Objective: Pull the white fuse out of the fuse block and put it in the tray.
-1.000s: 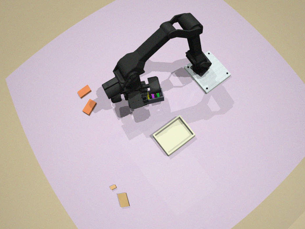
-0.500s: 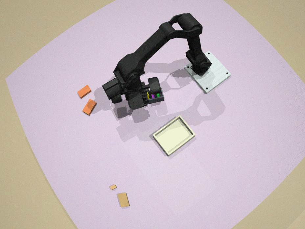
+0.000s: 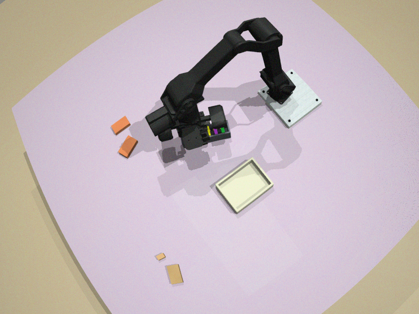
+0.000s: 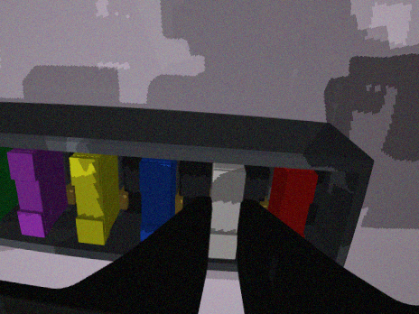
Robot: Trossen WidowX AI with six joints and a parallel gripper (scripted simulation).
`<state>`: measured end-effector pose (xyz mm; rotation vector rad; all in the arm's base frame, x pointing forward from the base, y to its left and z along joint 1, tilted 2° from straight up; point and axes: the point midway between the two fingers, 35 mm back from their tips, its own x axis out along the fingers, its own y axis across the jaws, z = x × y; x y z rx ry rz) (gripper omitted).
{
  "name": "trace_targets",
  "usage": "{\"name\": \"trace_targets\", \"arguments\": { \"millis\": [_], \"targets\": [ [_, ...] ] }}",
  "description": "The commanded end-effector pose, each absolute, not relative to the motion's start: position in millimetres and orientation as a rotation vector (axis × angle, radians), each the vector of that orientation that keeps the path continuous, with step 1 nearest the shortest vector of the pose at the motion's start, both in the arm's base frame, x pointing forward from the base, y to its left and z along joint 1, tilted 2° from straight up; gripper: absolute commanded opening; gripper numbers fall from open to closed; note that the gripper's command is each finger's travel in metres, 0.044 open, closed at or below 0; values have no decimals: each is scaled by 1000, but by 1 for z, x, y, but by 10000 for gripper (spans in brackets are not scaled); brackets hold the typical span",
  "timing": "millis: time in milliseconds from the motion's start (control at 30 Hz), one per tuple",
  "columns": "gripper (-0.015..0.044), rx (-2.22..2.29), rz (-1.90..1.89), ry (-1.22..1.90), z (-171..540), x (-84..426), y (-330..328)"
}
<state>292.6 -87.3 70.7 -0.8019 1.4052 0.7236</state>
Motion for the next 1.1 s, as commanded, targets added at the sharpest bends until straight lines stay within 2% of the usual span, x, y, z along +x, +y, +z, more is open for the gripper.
{"name": "trace_targets", "arguments": {
  "millis": [0,1067],
  "targets": [
    [0,-803,722,1403,74,293,-87],
    [0,-801,722,1403,89,293,-87]
  ]
}}
